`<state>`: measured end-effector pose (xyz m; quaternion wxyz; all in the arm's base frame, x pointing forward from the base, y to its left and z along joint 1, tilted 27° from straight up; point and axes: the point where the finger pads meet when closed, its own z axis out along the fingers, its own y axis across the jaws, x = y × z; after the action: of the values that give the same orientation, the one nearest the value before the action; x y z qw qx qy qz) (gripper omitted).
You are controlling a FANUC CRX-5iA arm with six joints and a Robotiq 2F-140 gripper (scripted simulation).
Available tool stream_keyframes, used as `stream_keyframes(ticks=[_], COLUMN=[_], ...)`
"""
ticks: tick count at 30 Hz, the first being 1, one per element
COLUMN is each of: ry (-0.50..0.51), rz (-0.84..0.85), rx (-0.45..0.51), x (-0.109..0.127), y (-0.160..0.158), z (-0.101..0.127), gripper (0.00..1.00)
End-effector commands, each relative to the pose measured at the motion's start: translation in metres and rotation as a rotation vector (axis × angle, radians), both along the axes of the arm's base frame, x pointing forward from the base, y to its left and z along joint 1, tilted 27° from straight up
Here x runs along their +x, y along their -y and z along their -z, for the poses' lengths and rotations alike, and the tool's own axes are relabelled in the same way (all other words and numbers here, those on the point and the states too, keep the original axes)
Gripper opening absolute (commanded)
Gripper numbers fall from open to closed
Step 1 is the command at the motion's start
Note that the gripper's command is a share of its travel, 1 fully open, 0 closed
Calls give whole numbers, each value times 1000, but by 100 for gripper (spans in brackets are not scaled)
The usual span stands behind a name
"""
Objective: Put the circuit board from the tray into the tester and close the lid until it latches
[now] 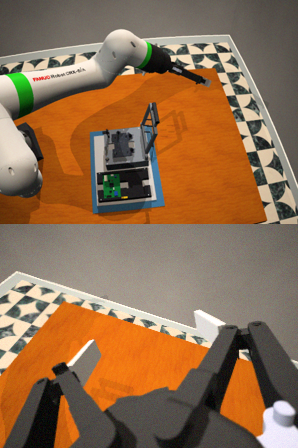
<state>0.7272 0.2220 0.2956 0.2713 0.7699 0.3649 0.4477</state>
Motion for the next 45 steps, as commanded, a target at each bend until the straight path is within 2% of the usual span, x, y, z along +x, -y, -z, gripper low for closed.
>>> stream_keyframes(ticks=[1,7,8,10,11,13,15,17,18,20,21,24,25,27,28,30,32,33,35,37,39,40,42,44,45], ry=[8,0,-12,-12,-30,-35,-64,-65,-98,-106,-136,-156,-199,-199,-249,-283,-285,-344,-360,-424,-438,-490,-533,-533,-597], rz=[42,81,100,100,122,125,146,147,162,165,174,178,184,184,184,182,182,173,170,152,148,128,108,108,74], rx=[-75,-145,-182,-182,-223,-230,-275,-276,-315,-322,-351,-369,-401,-401,-434,-454,-455,-487,-495,-524,-530,-551,-567,-567,-589], x=[-6,-16,-23,-23,-33,-35,-47,-48,-60,-63,-74,-81,-95,-95,-111,-122,-122,-141,-146,-165,-170,-186,-199,-199,-219], y=[32,63,79,79,98,101,121,122,140,143,156,164,178,178,192,200,201,213,216,227,230,237,242,242,248], z=[-27,-48,-57,-57,-66,-68,-75,-75,-80,-81,-84,-85,-86,-86,-85,-84,-84,-82,-81,-77,-76,-72,-68,-68,-63], gripper=[100,100,100,100,100,100,100,100,100,100,100,100,100,100,100,100,100,100,100,100,100,100,100,100,100])
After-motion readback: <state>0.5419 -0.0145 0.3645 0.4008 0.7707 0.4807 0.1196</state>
